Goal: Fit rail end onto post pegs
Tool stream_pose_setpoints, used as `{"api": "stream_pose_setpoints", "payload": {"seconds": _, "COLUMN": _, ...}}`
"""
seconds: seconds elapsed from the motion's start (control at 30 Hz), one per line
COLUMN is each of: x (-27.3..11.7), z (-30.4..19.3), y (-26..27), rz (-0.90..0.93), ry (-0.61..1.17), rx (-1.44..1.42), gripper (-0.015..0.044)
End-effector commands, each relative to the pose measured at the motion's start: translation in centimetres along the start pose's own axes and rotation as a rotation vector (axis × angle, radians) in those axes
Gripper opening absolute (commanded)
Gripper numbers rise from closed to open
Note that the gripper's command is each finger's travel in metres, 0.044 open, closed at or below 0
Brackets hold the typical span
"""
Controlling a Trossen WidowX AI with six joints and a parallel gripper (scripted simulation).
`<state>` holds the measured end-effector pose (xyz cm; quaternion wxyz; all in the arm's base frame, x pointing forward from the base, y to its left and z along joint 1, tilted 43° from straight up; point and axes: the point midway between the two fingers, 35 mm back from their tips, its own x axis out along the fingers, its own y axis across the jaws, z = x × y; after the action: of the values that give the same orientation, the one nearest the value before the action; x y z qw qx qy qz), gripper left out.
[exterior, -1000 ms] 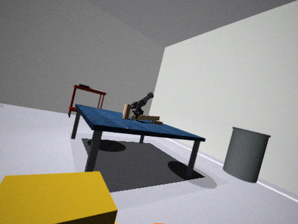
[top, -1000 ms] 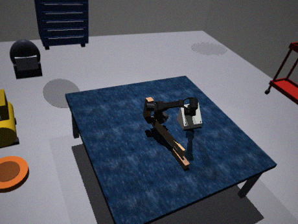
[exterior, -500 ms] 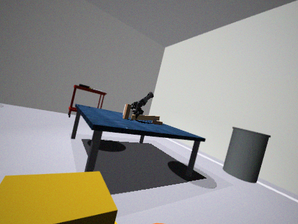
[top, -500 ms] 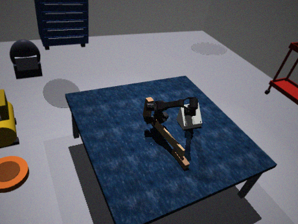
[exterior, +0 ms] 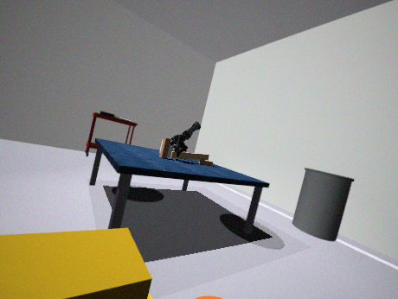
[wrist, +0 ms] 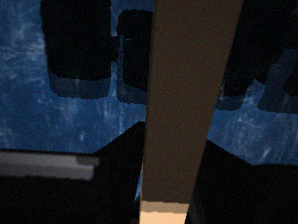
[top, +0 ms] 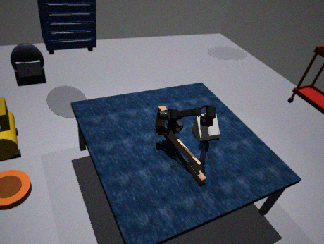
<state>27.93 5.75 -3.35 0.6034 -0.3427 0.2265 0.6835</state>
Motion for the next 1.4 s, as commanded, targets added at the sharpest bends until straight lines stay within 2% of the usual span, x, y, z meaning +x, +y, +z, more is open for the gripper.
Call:
{"api": "stream_pose_setpoints", "payload": {"seconds": 0.0, "x": -0.4, "z": 0.0, "y": -0.2, "rz": -0.008, "ry": -0.006, "rx": -0.003, "gripper": 0.0000}}
{"api": "stream_pose_setpoints", "payload": {"seconds": 1.37, "x": -2.5, "z": 0.0, "y": -0.2, "rz": -0.008, "ry": -0.005, "rx": -0.003, "gripper": 0.0000}}
